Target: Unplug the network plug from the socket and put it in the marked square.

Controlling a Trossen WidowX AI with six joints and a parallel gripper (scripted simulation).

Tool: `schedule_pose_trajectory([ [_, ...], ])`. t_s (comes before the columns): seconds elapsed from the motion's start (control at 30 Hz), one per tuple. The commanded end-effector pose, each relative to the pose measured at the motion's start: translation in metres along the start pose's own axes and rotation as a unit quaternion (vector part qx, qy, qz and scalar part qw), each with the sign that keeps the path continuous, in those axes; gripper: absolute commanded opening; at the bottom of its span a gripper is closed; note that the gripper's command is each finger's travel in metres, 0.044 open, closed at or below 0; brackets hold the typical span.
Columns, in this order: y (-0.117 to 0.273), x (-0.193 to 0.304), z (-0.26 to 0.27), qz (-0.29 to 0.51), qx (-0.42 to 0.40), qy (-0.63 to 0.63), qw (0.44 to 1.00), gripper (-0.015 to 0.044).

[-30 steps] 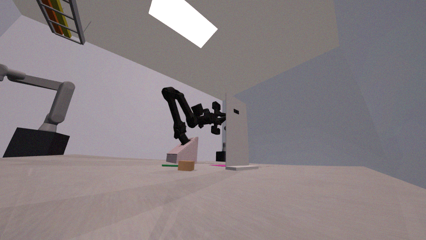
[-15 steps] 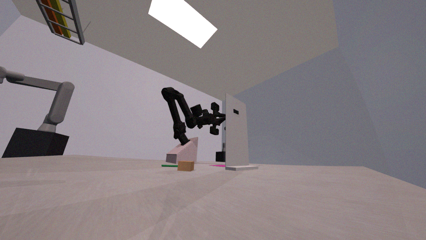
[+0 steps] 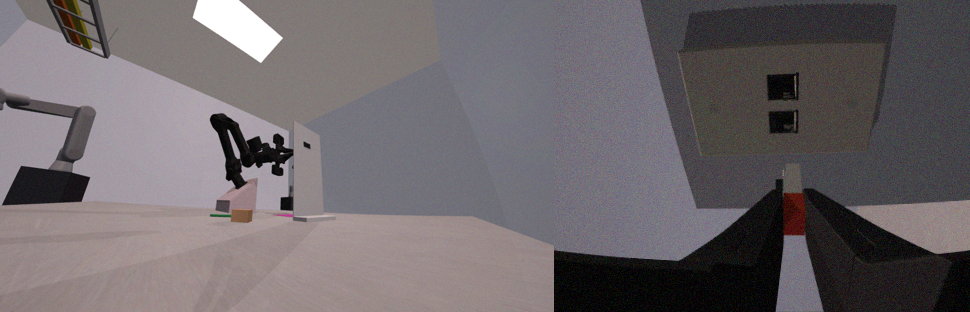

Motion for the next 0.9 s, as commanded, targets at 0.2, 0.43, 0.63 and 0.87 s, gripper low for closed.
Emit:
schedule_pose_trajectory([
  [0.2,0.008,0.003,-0.001,0.000,0.002,-0.002,1.000,0.0000],
  [0.43,0.007,0.003,0.002,0.000,0.000,0.000,1.000,0.0000],
  [0.63,0.009,0.002,0.012,0.000,0.001,-0.001,1.000,0.0000],
  [0.87,0.012,0.000,0.024,0.001,0.001,-0.002,1.000,0.0000],
])
Point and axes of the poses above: the point midway between the two fingers, 35 mm back from their tips, its own y axis back along the fingers, its own z axis across the jaws, x = y × z, the point moved 5 cm from there along y, back along the fingers, and after that the axes turned 9 degrees about y, right-handed, at the moved point
